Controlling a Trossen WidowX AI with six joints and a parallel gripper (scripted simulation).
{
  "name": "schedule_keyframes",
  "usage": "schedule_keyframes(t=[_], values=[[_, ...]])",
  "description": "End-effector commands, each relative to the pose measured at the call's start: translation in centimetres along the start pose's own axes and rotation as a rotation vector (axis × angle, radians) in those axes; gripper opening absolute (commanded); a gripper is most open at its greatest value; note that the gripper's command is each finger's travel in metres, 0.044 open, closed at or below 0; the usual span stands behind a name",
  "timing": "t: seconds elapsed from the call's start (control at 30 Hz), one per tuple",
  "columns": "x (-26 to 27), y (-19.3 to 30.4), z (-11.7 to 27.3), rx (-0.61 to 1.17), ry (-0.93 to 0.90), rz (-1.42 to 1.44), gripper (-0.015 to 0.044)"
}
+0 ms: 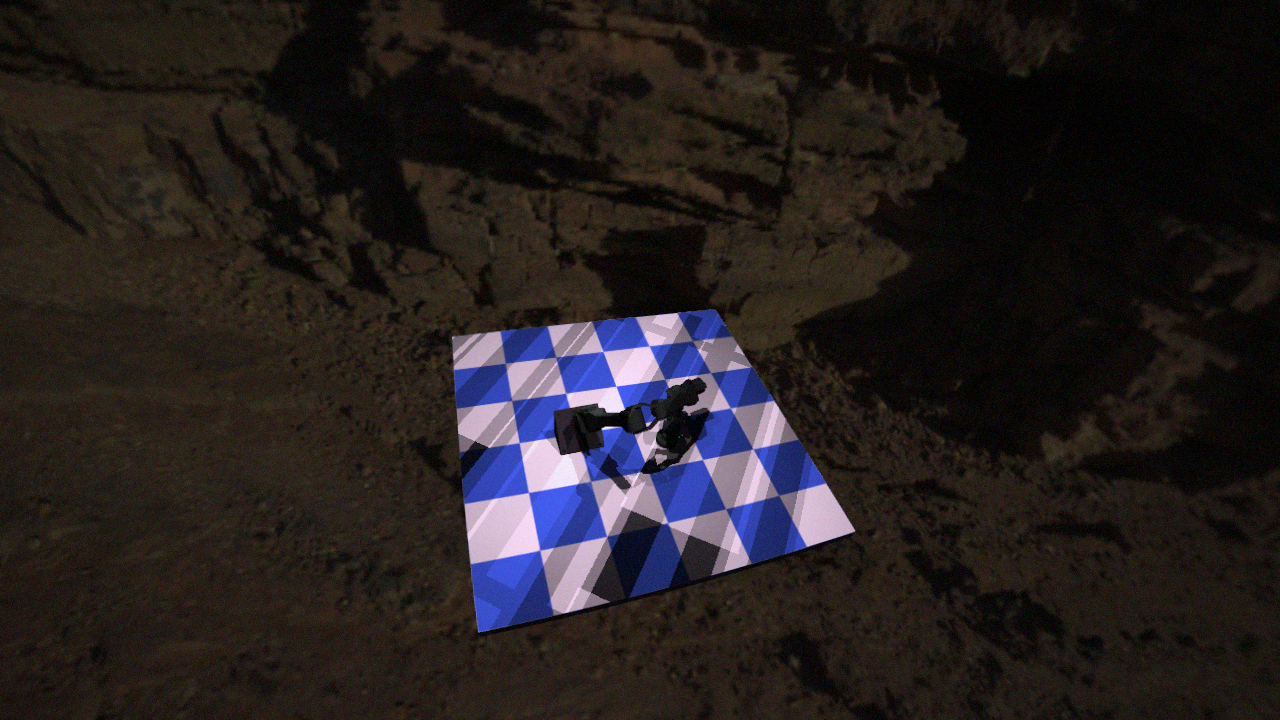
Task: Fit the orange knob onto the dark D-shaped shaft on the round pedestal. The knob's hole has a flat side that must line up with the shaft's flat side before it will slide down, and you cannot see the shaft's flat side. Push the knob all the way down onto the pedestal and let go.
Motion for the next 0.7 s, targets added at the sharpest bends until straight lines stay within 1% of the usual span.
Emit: schedule_keyframes(t=[0.0, 0.67], values=[[-0.05, -0.15, -0.08, 0.000, -0.001, 0.004, 0.0000], [0.20, -0.09, 0.12, 0.000, -0.001, 0.004, 0.0000]])
Point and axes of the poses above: the point midway between the two fingers, 35 mm back from their tips, its own z axis back along the fingers, its own x axis across the jaws, y = z × x, the point moved 5 cm from there along z, back along the fingers, and after that the axes turned 5 degrees about z, right-handed, at the moved point
